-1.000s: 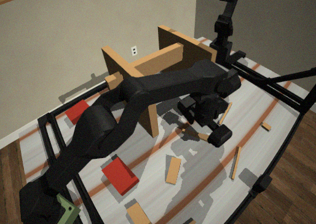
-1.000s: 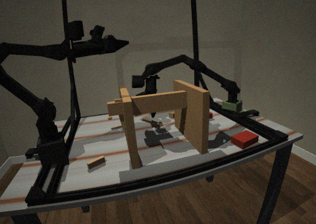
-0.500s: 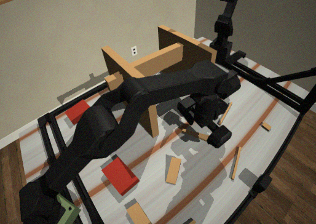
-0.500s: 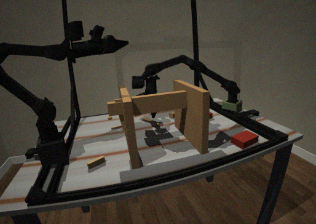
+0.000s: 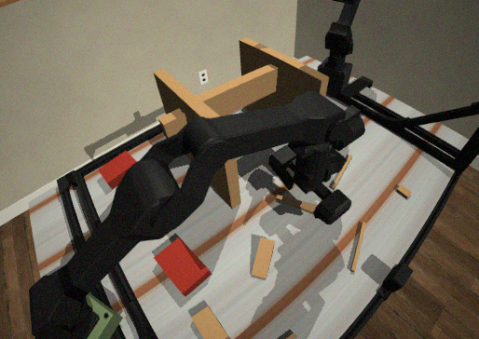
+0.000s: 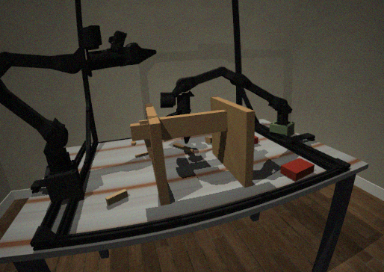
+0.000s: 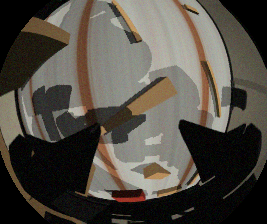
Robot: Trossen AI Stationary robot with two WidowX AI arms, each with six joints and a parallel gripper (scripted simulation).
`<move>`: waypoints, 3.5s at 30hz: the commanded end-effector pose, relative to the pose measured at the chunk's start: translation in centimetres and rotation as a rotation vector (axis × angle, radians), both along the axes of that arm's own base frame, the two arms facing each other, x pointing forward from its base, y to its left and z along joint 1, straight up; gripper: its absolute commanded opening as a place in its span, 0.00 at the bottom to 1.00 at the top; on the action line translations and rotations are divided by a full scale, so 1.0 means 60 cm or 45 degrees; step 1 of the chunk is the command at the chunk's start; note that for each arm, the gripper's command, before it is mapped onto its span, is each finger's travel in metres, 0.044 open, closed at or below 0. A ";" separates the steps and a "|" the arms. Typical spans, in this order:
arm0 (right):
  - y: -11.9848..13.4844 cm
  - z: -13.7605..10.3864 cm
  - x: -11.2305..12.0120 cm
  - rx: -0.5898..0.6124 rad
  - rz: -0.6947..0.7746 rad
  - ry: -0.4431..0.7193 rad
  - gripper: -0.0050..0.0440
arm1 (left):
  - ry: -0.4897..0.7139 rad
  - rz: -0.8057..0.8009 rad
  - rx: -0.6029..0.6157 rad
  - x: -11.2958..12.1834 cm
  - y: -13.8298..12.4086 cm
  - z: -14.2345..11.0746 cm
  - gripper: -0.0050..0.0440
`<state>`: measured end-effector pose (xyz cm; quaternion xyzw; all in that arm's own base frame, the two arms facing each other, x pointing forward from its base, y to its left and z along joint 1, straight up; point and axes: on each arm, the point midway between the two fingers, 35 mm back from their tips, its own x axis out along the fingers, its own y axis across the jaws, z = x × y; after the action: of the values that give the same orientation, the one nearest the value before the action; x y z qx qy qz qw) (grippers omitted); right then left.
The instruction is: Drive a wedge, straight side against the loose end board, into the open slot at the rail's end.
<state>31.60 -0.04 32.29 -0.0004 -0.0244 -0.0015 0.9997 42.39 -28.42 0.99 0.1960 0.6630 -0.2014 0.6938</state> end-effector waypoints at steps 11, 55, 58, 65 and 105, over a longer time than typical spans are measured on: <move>0.001 0.000 0.000 0.001 0.004 -0.001 1.00 | -0.007 -0.001 -0.001 0.002 -0.001 0.001 1.00; 0.001 0.000 0.000 0.001 0.004 -0.001 1.00 | -0.007 -0.001 -0.001 0.002 -0.001 0.001 1.00; 0.001 0.000 0.000 0.001 0.004 -0.001 1.00 | -0.007 -0.001 -0.001 0.002 -0.001 0.001 1.00; 0.001 0.000 0.000 0.001 0.004 -0.001 1.00 | -0.007 -0.001 -0.001 0.002 -0.001 0.001 1.00; 0.001 0.000 0.000 0.001 0.004 -0.001 1.00 | -0.171 -1.200 -0.268 0.022 -0.072 -0.020 0.69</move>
<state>31.57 -0.01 32.28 -0.0004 -0.0247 -0.0008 0.9997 43.76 -32.69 0.49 0.4166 0.4294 -0.5439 0.5885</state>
